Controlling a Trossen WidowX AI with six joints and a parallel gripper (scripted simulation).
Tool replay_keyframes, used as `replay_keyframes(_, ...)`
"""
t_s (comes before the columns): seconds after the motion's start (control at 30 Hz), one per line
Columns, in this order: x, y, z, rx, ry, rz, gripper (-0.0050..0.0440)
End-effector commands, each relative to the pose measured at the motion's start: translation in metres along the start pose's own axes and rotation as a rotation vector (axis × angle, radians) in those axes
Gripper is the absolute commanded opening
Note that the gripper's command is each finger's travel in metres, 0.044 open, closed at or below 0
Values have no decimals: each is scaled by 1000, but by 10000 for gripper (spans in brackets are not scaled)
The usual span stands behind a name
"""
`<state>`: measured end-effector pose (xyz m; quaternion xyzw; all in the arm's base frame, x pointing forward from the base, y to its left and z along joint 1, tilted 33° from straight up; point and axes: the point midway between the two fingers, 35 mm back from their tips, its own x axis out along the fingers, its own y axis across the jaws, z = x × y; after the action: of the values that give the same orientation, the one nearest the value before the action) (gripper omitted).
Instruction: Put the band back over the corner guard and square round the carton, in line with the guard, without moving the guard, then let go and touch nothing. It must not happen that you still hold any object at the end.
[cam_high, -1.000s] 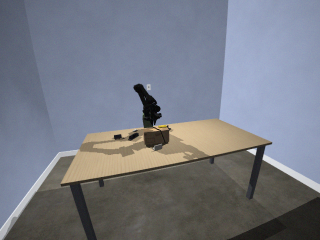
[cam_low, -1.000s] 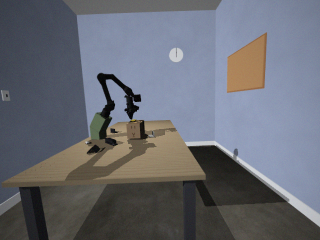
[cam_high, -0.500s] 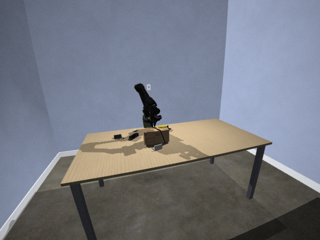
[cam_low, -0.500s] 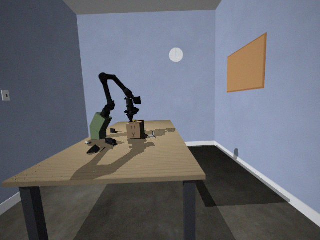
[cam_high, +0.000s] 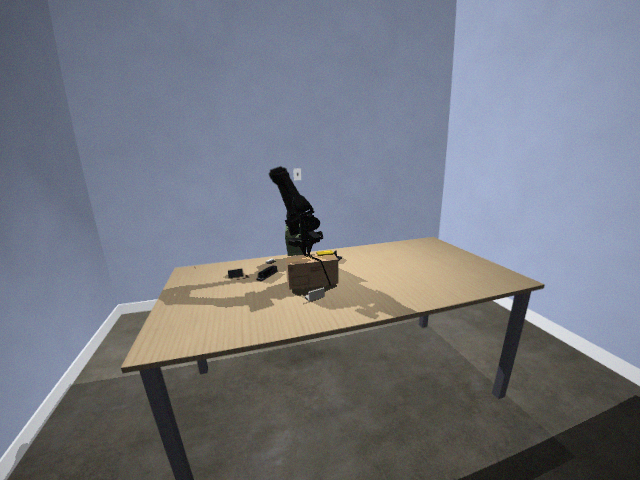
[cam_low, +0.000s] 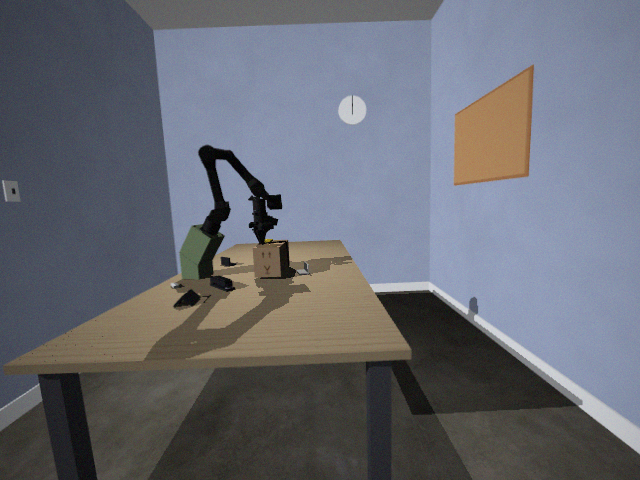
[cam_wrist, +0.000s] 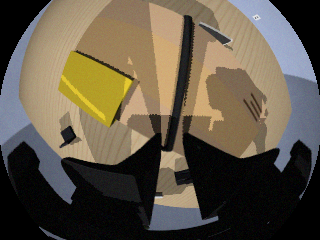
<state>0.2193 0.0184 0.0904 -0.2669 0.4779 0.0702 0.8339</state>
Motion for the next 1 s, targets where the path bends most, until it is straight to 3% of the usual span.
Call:
replay_keyframes(0.0, 0, 0, 0, 0, -1, 0, 72)
replay_keyframes(0.43, 0, 0, 0, 0, -1, 0, 0)
replay_keyframes(0.77, -1, 0, 0, 0, -1, 0, 0)
replay_keyframes(0.97, -24, 0, 0, -2, -1, 6, 0)
